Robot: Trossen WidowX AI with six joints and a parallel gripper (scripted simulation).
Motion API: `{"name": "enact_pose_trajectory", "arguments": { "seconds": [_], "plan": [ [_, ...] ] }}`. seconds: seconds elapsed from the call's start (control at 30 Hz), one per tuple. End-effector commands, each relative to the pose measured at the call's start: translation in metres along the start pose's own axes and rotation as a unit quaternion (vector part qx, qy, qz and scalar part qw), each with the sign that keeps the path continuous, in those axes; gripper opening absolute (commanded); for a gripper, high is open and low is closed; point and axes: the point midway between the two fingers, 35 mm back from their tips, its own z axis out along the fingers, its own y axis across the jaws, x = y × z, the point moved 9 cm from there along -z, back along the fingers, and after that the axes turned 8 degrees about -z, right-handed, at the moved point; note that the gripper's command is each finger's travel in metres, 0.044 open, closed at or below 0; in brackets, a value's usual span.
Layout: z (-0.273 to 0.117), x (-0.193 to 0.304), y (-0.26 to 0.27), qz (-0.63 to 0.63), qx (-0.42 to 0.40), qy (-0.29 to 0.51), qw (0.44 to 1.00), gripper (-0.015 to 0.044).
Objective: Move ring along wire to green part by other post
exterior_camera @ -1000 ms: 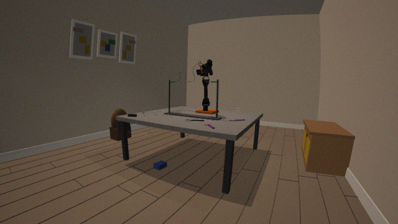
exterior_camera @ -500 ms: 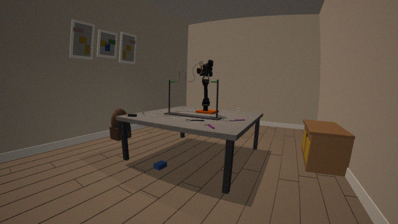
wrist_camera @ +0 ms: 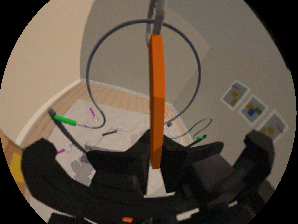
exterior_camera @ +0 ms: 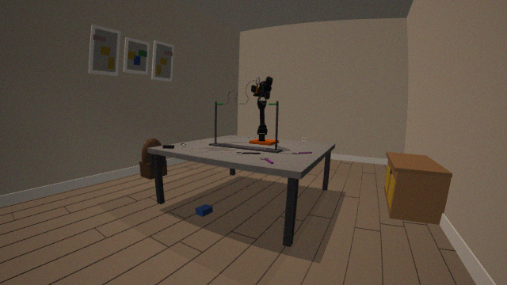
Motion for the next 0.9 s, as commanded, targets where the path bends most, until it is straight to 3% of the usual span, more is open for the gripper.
{"name": "enact_pose_trajectory", "arguments": {
  "seconds": [0.0, 0.87],
  "plan": [
    [0.0009, 0.0005, 0.0018, -0.024, 0.015, 0.000, 1.000, -0.0150],
    [0.0029, 0.0039, 0.0069, -0.164, 0.100, -0.005, 0.981, -0.0150]
  ]
}}
